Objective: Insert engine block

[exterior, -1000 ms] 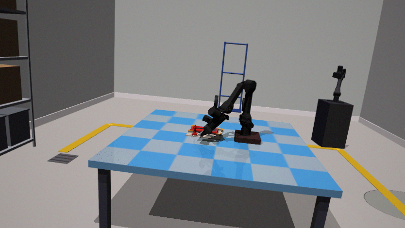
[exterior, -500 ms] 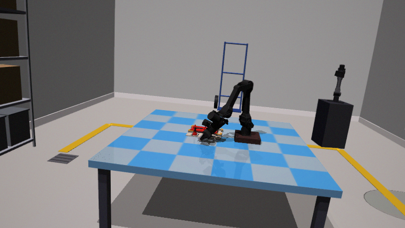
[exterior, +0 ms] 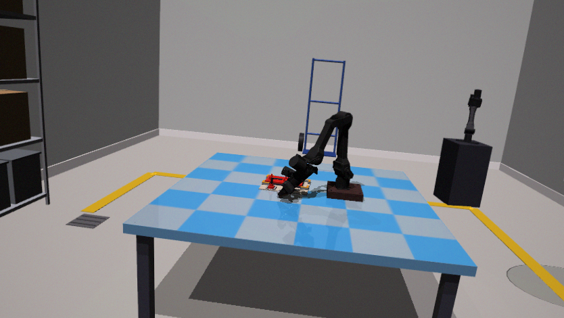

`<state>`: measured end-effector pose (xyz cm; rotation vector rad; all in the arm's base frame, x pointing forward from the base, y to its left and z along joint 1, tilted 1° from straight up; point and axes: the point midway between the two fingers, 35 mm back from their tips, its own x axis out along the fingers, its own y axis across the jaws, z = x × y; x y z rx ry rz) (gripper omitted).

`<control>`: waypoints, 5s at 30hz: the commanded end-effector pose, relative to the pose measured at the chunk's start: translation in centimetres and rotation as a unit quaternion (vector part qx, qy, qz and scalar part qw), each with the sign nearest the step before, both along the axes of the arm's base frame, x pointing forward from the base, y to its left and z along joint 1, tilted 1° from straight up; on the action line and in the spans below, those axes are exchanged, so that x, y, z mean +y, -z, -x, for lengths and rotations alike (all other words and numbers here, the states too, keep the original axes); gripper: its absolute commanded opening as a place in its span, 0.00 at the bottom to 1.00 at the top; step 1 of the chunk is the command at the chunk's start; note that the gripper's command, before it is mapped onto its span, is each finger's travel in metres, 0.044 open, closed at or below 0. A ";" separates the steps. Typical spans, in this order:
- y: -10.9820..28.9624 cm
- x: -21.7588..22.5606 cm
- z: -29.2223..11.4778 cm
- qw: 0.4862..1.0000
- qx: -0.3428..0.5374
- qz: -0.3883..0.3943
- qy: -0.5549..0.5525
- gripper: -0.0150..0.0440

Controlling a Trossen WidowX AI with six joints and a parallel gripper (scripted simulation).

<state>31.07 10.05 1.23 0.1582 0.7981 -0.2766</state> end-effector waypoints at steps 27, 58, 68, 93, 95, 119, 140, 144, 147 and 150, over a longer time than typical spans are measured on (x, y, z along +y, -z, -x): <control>-2.9 1.0 2.8 1.000 0.007 -0.001 -0.002 1.00; -2.8 1.1 2.1 0.972 0.093 0.132 -0.172 1.00; -2.9 1.1 1.7 0.917 0.149 0.215 -0.301 1.00; -3.3 0.9 1.0 0.670 0.237 0.352 -0.609 1.00; -3.3 0.9 1.0 0.645 0.239 0.359 -0.631 1.00; -4.3 0.5 0.6 0.304 0.205 0.392 -0.843 1.00; -5.5 0.2 0.5 0.000 0.089 0.375 -0.923 1.00; -5.5 0.2 0.5 -0.002 0.088 0.375 -0.923 1.00; -5.5 0.0 0.4 -0.002 0.088 0.375 -0.923 1.00; -5.0 0.0 0.4 -0.002 0.088 0.375 -0.923 1.00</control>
